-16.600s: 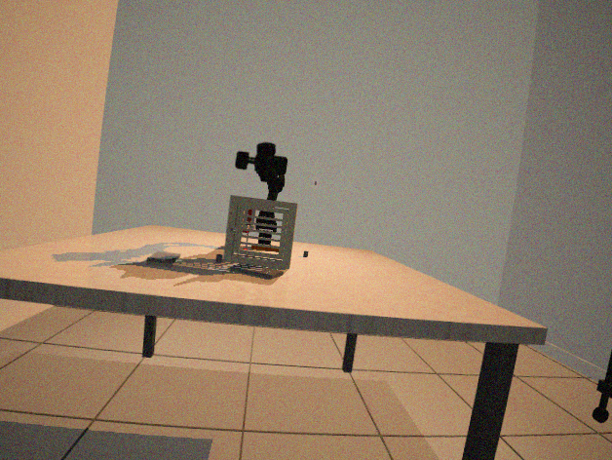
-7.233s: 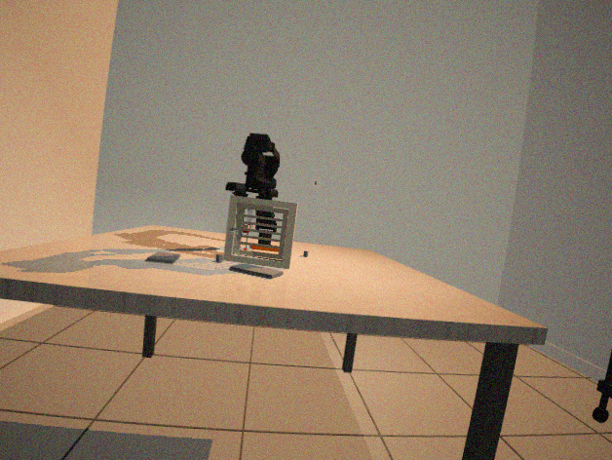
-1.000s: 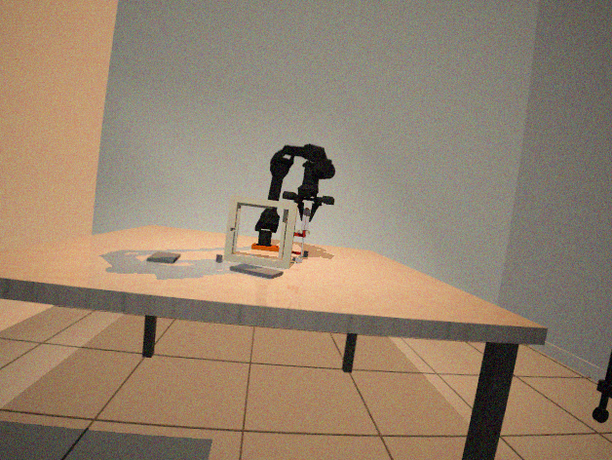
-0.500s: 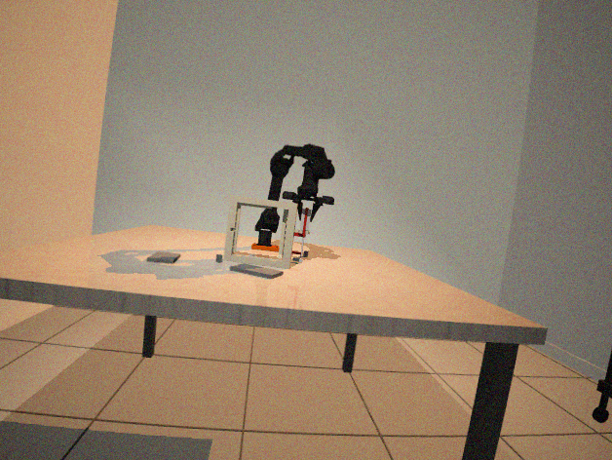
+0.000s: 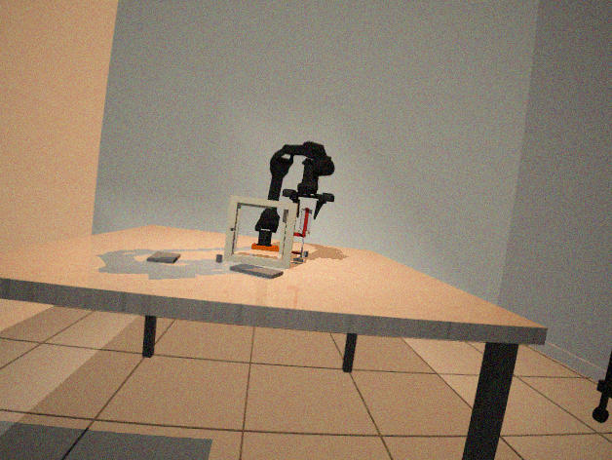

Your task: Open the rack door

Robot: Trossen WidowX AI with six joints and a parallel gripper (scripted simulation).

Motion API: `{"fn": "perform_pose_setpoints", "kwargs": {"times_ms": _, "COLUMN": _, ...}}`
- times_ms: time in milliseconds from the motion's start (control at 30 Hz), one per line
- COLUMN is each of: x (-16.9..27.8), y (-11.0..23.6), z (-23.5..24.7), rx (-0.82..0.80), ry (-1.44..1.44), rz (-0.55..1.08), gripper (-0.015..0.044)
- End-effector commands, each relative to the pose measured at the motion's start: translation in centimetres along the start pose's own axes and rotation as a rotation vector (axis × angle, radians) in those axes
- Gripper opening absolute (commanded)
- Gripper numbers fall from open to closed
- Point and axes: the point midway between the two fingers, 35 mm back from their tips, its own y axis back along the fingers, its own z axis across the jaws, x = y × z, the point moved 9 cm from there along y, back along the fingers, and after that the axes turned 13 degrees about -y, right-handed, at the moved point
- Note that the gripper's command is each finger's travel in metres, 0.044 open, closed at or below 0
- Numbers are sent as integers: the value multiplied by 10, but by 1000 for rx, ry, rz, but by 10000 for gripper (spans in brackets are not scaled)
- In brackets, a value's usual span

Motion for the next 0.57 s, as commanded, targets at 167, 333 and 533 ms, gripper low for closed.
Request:
{"fn": "perform_pose_setpoints", "kwargs": {"times_ms": 167, "x": 2, "y": 21, "z": -2, "rx": -37, "ry": -1, "rz": -29, "gripper": 296}}
{"fn": "perform_pose_setpoints", "kwargs": {"times_ms": 333, "x": 3, "y": 29, "z": -4, "rx": -50, "ry": -2, "rz": -37, "gripper": 296}}
{"fn": "perform_pose_setpoints", "kwargs": {"times_ms": 533, "x": 5, "y": 39, "z": -6, "rx": -65, "ry": -4, "rz": -47, "gripper": 296}}
